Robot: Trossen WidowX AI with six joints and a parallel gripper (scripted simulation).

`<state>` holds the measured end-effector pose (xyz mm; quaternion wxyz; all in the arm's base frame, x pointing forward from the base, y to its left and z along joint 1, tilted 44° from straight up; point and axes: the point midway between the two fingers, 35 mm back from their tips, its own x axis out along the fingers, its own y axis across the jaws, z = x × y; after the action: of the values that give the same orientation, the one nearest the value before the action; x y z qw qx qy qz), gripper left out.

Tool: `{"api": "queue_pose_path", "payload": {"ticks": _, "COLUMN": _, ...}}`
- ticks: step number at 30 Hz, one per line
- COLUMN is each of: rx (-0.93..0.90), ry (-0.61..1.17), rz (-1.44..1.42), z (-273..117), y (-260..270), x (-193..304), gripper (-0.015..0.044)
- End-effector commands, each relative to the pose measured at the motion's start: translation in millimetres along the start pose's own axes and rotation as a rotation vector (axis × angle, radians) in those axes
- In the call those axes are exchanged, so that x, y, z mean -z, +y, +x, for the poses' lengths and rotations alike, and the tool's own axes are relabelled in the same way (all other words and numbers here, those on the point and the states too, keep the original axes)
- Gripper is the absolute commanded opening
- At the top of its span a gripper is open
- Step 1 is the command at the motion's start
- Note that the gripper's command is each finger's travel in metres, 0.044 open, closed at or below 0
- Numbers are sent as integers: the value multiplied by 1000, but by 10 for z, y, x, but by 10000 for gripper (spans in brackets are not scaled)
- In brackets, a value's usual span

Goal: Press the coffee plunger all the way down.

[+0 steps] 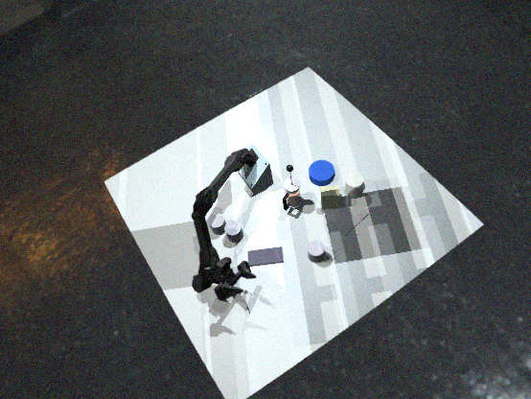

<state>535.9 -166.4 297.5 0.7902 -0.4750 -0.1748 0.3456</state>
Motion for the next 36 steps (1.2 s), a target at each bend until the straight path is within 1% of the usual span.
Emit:
{"api": "queue_pose_path", "payload": {"ticks": 1, "rx": -1, "ry": 1, "rz": 5, "z": 13, "y": 4, "x": -4, "gripper": 426}}
{"api": "queue_pose_path", "payload": {"ticks": 2, "rx": -3, "ry": 5, "rz": 20, "z": 53, "y": 15, "x": -14, "gripper": 440}}
{"api": "queue_pose_path", "payload": {"ticks": 4, "rx": -15, "ry": 18, "rz": 74, "z": 229, "y": 71, "x": -65, "gripper": 440}}
{"api": "queue_pose_path", "payload": {"ticks": 7, "rx": -49, "ry": 58, "rz": 214, "z": 652, "y": 254, "x": -212, "gripper": 440}}
{"api": "queue_pose_path", "payload": {"ticks": 8, "rx": -67, "ry": 58, "rz": 282, "z": 728, "y": 314, "x": -320, "gripper": 440}}
{"api": "queue_pose_path", "payload": {"ticks": 11, "rx": -114, "ry": 120, "rz": 429, "z": 1126, "y": 573, "x": -523, "gripper": 440}}
{"api": "queue_pose_path", "payload": {"ticks": 16, "rx": -206, "ry": 264, "rz": 646, "z": 1726, "y": 1156, "x": -979, "gripper": 440}}
{"api": "queue_pose_path", "payload": {"ticks": 21, "rx": -296, "ry": 454, "rz": 808, "z": 2086, "y": 1859, "x": -1535, "gripper": 440}}
{"api": "queue_pose_path", "payload": {"ticks": 25, "rx": -348, "ry": 632, "rz": 882, "z": 2163, "y": 2449, "x": -2010, "gripper": 440}}
{"api": "queue_pose_path", "payload": {"ticks": 28, "rx": -365, "ry": 776, "rz": 899, "z": 2087, "y": 2887, "x": -2375, "gripper": 440}}
{"api": "queue_pose_path", "payload": {"ticks": 32, "rx": -344, "ry": 956, "rz": 867, "z": 1827, "y": 3389, "x": -2807, "gripper": 440}}
{"api": "queue_pose_path", "payload": {"ticks": 36, "rx": -268, "ry": 1087, "rz": 777, "z": 1446, "y": 3746, "x": -3161, "gripper": 440}}
